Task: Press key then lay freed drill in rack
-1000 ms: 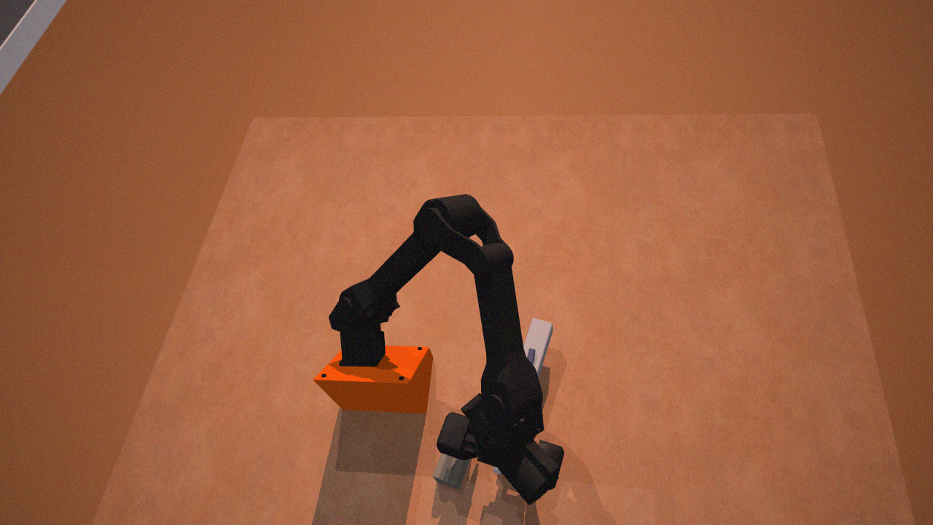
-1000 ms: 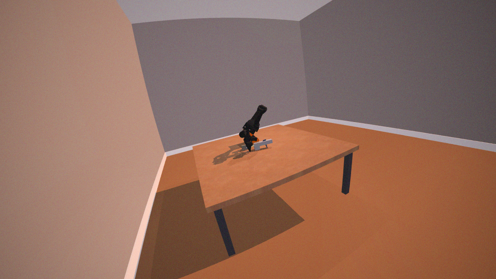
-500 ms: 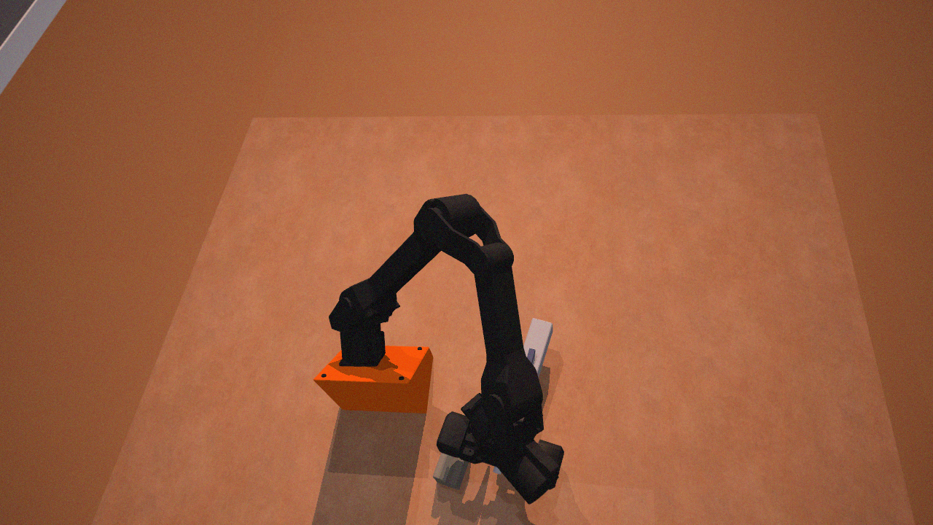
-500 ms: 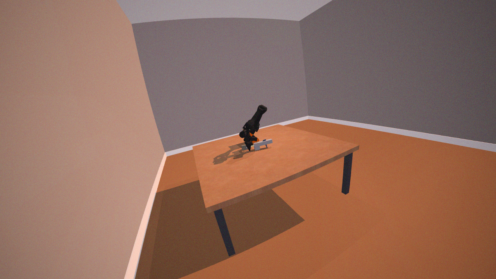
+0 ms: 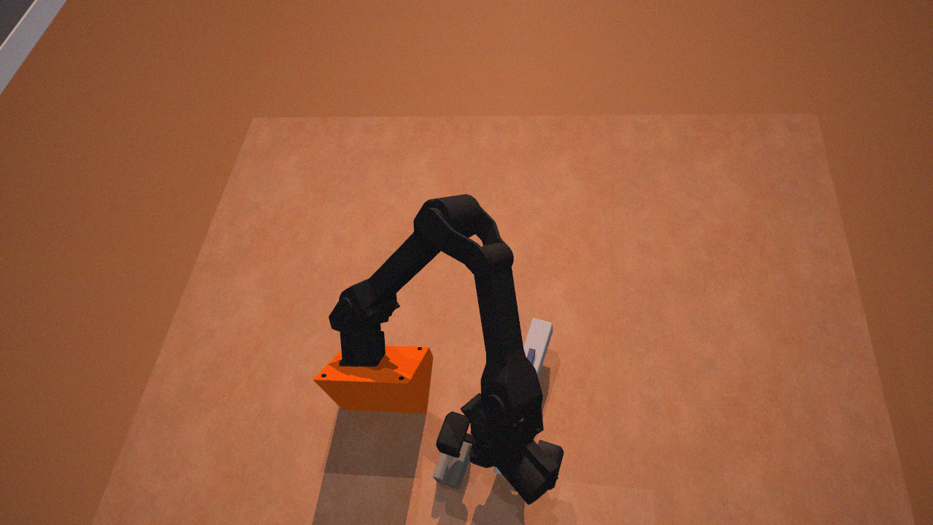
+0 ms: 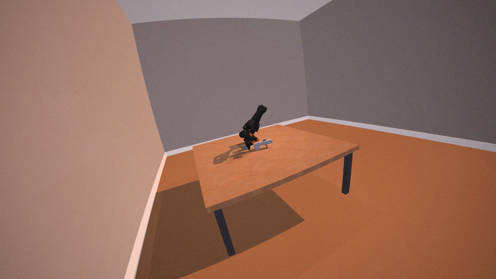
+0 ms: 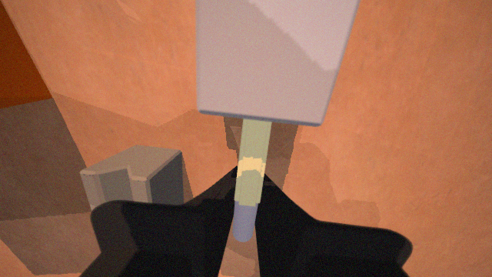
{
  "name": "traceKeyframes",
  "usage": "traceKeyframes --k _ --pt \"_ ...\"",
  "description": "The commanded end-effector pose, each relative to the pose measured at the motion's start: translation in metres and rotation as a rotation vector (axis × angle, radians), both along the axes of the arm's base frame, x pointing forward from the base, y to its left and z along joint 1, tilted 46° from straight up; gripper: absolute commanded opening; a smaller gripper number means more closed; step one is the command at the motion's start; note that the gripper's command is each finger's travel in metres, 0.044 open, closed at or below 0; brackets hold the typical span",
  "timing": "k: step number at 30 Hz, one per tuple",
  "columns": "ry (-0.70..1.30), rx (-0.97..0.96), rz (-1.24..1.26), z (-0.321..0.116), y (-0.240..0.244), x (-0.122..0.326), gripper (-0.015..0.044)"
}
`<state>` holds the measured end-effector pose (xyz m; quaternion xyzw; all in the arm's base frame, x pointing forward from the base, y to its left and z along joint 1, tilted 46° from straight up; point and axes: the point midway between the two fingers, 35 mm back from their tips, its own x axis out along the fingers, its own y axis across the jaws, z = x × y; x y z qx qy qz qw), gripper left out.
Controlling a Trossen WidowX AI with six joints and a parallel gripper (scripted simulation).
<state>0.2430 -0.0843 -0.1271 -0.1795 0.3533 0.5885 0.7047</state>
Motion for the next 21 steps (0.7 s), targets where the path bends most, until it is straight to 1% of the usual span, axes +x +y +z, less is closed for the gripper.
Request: traceKeyframes --k 1,21 --pt "0.002 0.004 0.0 0.001 -0.001 -0.001 0.0" --pt "0.002 0.003 0.0 -0.01 -0.011 -0.006 0.0"
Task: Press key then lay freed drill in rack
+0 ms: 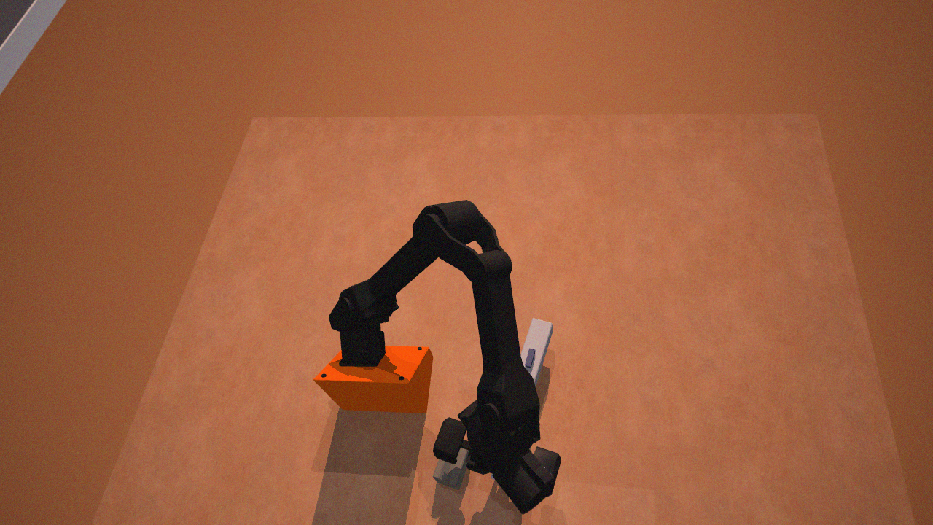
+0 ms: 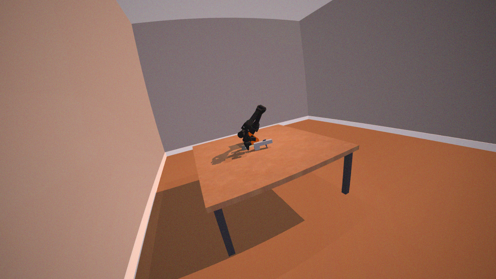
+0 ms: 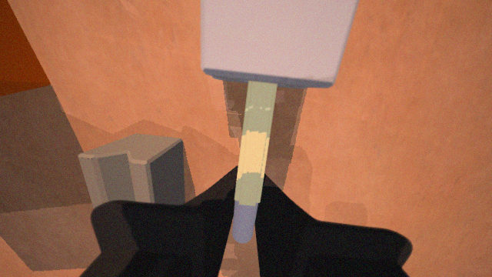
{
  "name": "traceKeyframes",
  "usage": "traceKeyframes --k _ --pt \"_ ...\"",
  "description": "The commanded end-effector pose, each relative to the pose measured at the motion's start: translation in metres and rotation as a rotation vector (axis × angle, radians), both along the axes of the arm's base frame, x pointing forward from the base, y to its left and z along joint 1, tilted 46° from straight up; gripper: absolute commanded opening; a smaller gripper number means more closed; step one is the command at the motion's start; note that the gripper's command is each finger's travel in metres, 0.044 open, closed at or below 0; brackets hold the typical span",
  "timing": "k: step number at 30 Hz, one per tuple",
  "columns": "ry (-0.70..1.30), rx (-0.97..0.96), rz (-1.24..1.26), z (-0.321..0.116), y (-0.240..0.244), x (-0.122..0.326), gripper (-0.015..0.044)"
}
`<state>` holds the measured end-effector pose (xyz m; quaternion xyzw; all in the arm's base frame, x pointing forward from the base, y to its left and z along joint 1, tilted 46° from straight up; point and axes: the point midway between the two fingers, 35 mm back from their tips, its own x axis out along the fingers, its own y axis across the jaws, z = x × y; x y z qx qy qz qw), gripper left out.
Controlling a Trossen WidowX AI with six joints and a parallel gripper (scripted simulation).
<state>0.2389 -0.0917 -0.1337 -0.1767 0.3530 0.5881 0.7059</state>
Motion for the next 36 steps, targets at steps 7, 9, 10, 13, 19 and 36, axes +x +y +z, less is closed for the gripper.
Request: traceKeyframes --k 7,9,10,13,19,36 --pt "0.0 -0.003 0.004 -0.012 -0.011 -0.005 0.0" --pt "0.0 -0.003 0.004 -0.014 -0.014 -0.006 0.0" --pt "0.0 -0.003 0.004 -0.015 -0.014 -0.006 0.0" --pt "0.0 -0.004 0.004 -0.017 -0.016 -0.007 0.0" --pt "0.0 -0.004 0.004 -0.023 -0.022 -0.01 0.0" --pt "0.0 -0.007 0.004 -0.041 -0.039 -0.017 0.0"
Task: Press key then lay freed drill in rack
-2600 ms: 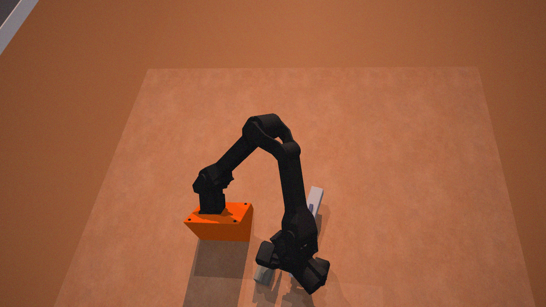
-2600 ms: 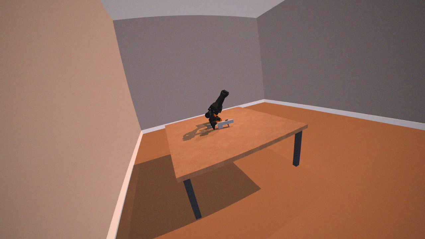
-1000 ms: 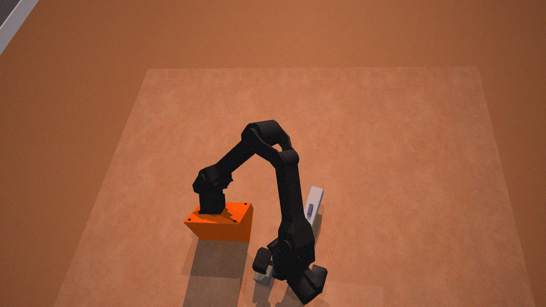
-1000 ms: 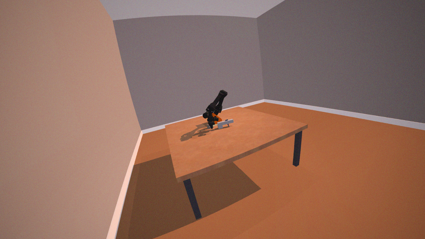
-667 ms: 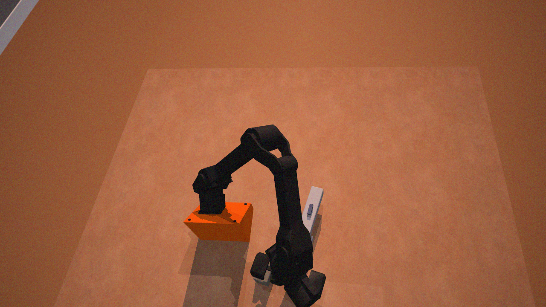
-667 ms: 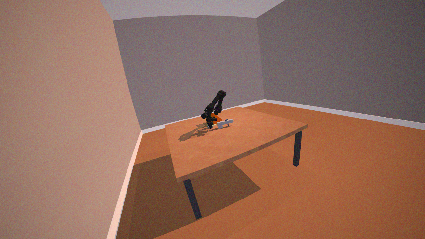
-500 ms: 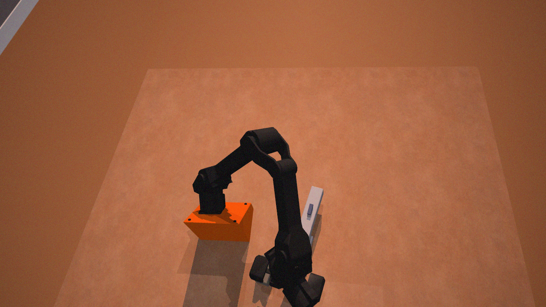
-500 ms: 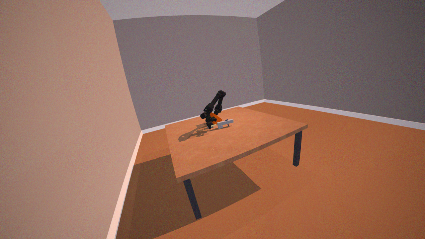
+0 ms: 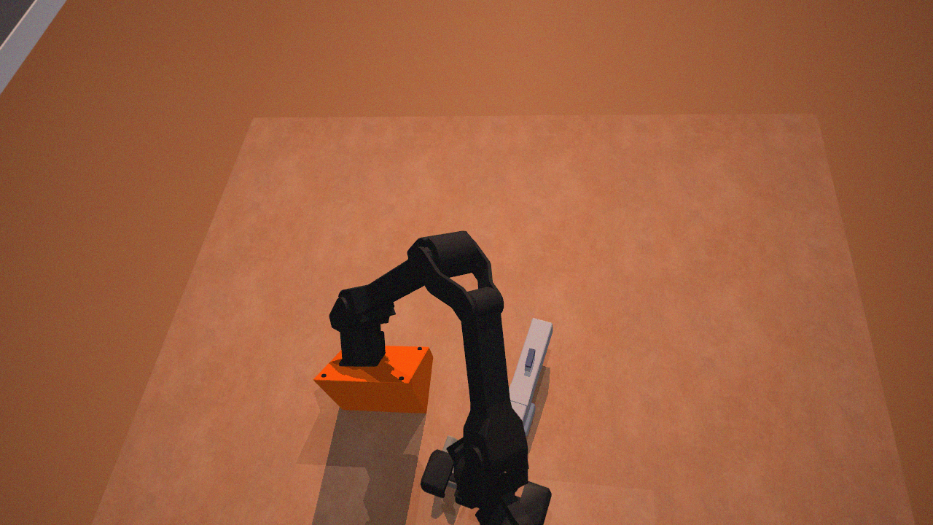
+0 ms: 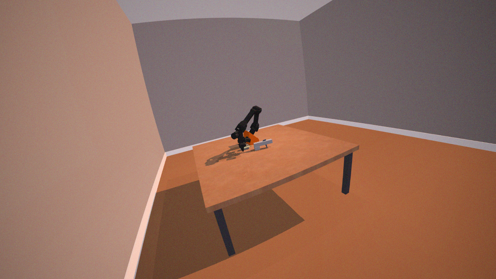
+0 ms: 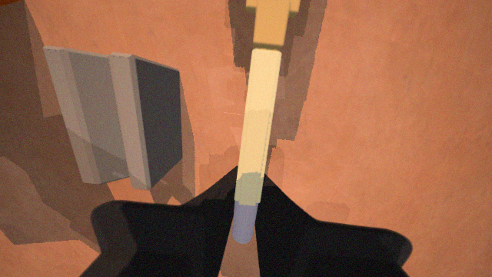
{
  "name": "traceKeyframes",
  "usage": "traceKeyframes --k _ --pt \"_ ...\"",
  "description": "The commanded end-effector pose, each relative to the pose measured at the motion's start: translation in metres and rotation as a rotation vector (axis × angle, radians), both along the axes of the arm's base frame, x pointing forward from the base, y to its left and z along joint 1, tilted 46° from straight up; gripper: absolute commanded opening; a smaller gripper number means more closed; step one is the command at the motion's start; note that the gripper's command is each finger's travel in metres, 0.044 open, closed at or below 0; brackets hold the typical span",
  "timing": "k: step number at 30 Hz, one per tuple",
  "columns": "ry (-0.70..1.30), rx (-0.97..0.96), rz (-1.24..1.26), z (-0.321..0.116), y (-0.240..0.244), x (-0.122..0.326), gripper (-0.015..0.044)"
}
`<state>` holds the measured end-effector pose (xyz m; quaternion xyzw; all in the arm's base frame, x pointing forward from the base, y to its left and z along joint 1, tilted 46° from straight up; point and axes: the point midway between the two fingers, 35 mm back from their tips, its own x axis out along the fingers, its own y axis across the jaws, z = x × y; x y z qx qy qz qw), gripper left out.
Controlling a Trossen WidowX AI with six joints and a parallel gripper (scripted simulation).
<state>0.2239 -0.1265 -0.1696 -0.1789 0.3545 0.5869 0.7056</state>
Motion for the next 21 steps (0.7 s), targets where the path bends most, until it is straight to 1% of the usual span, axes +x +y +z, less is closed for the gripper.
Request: traceKeyframes --k 1,21 --pt "0.001 -0.001 0.004 -0.006 -0.006 -0.003 0.0" --pt "0.001 -0.001 0.004 0.006 -0.011 -0.001 0.0"
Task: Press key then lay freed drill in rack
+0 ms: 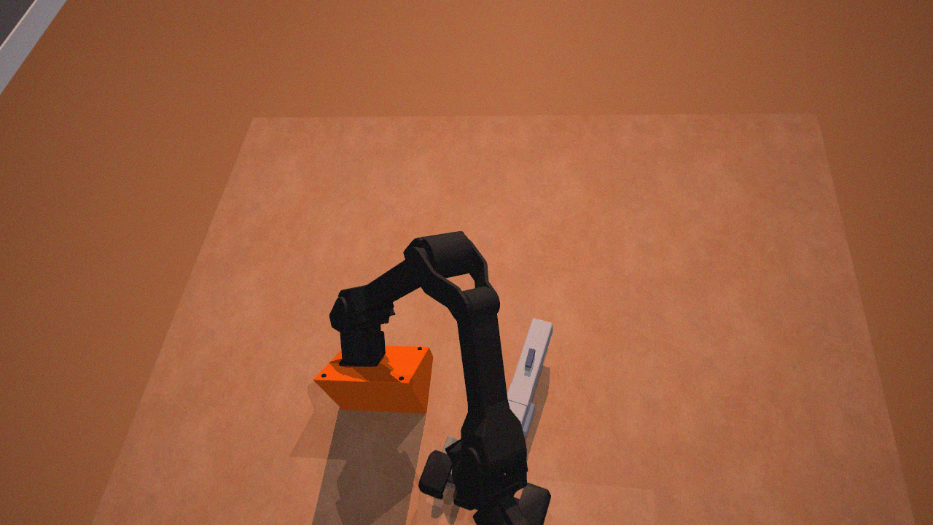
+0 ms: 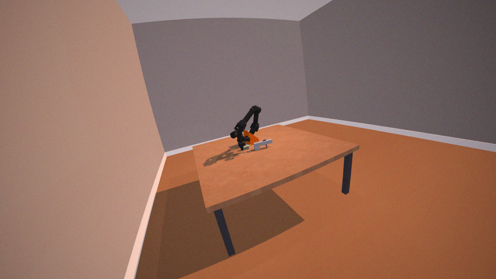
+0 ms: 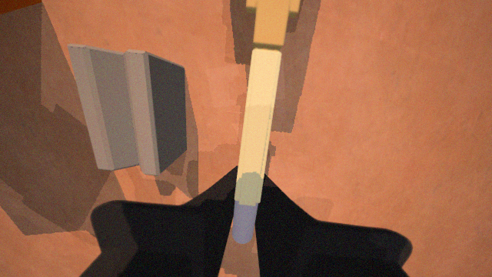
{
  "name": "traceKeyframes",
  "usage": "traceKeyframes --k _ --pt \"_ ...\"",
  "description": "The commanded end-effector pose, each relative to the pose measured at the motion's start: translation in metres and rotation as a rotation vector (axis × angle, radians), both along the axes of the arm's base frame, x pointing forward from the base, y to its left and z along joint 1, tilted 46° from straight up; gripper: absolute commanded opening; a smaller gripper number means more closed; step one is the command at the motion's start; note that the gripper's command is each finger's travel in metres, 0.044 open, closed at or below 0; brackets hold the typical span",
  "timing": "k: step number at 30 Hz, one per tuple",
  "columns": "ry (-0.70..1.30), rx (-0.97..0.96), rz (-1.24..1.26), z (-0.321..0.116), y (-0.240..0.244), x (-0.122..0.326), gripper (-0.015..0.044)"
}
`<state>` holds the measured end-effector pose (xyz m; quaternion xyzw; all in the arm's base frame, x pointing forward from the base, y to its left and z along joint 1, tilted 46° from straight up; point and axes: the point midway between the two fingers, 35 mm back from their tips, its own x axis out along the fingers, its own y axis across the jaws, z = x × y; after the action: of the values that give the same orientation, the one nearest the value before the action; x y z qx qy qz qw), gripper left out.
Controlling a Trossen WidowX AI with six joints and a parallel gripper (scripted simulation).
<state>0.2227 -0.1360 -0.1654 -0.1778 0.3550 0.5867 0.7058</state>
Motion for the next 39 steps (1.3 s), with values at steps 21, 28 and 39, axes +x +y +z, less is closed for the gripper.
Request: traceKeyframes --k 21,28,39 --pt "-0.001 -0.003 0.006 0.012 -0.01 0.0 0.0" --pt "-0.001 -0.003 0.006 0.015 -0.013 0.0 0.0" --pt "0.0 -0.003 0.006 0.02 -0.017 0.0 0.0"
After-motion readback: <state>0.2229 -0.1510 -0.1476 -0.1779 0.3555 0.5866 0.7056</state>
